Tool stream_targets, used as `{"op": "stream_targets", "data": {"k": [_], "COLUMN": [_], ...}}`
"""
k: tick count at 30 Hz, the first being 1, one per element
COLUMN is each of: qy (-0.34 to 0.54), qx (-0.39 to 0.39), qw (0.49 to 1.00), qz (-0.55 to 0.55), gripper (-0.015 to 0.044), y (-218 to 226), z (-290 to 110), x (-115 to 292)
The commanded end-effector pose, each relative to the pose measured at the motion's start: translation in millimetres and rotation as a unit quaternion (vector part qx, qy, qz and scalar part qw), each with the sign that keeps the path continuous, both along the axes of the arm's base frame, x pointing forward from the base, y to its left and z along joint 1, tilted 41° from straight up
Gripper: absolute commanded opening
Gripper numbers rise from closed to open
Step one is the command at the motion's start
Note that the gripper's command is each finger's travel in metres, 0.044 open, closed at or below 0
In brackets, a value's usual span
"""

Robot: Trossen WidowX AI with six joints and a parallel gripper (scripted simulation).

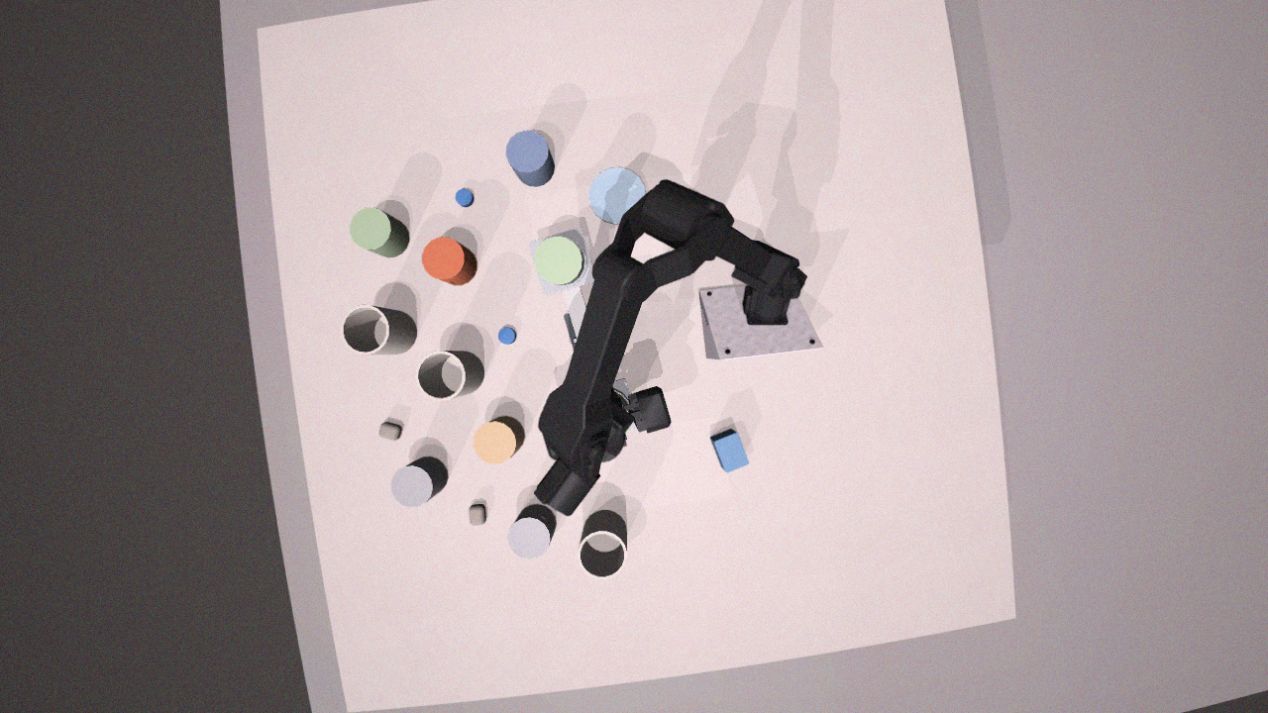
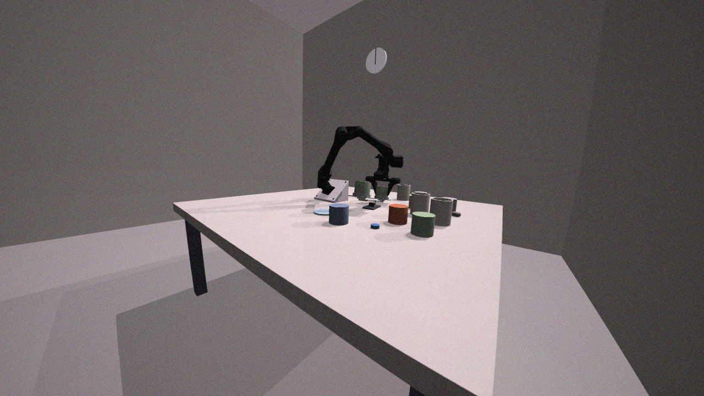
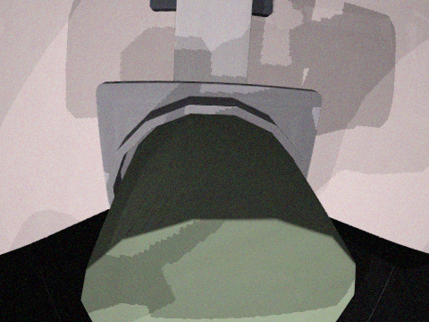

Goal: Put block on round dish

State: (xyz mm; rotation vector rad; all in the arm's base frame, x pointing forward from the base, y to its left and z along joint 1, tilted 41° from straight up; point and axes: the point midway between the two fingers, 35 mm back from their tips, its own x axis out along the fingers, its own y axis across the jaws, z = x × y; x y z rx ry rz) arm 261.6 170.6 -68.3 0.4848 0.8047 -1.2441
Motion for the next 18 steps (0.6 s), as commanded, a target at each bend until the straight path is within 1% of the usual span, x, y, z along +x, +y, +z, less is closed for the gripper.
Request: {"op": "stream_targets", "data": {"k": [1,18], "qy": [-0.003,-0.003], "qx": [0.003,0.004], "qw": [1.0,1.0], "qz": [0.001,0.001], "gripper": [0.0,0.0], "y": [7,23], "z": [5,20], "x": [2,2]}}
